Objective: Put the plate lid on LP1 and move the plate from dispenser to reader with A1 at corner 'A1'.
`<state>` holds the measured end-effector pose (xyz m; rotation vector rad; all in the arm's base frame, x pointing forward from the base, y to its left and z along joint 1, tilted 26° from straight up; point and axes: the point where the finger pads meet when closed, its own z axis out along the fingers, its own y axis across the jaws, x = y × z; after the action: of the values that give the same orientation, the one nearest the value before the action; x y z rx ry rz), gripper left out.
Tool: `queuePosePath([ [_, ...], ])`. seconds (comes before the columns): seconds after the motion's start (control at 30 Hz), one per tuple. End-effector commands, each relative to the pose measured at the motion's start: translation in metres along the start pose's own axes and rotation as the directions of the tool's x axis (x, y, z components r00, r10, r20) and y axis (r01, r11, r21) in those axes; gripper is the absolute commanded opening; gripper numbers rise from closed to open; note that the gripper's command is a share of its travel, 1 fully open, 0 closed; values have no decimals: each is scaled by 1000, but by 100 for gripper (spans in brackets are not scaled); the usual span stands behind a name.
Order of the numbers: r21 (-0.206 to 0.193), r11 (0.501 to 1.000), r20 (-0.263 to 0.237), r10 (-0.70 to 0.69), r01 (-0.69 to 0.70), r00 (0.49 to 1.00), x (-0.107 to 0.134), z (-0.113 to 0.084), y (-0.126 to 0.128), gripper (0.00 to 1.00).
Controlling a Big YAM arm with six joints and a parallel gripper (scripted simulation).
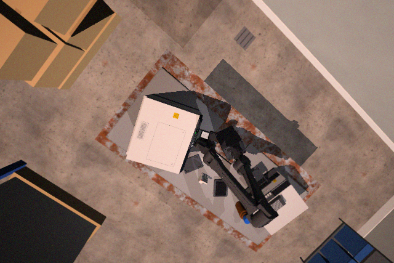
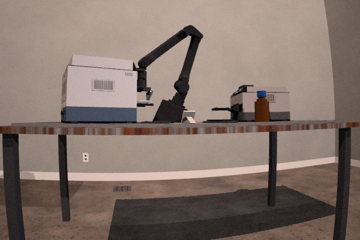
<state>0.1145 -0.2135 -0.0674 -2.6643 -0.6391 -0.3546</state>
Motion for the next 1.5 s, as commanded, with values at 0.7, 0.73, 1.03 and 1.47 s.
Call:
queuePosePath([
  [0.7, -12, 1000, 5, -2, 2, 1000, 2, 3, 10, 86],
  [0.73, -11, 1000, 5, -2, 2, 1000, 2, 3, 10, 86],
  [1.03, -7, 1000, 4, -1, 1, 1000, 2, 4, 8, 86],
  [1.47, -1, 1000, 3, 1, -1, 1000, 2, 6, 5, 86],
])
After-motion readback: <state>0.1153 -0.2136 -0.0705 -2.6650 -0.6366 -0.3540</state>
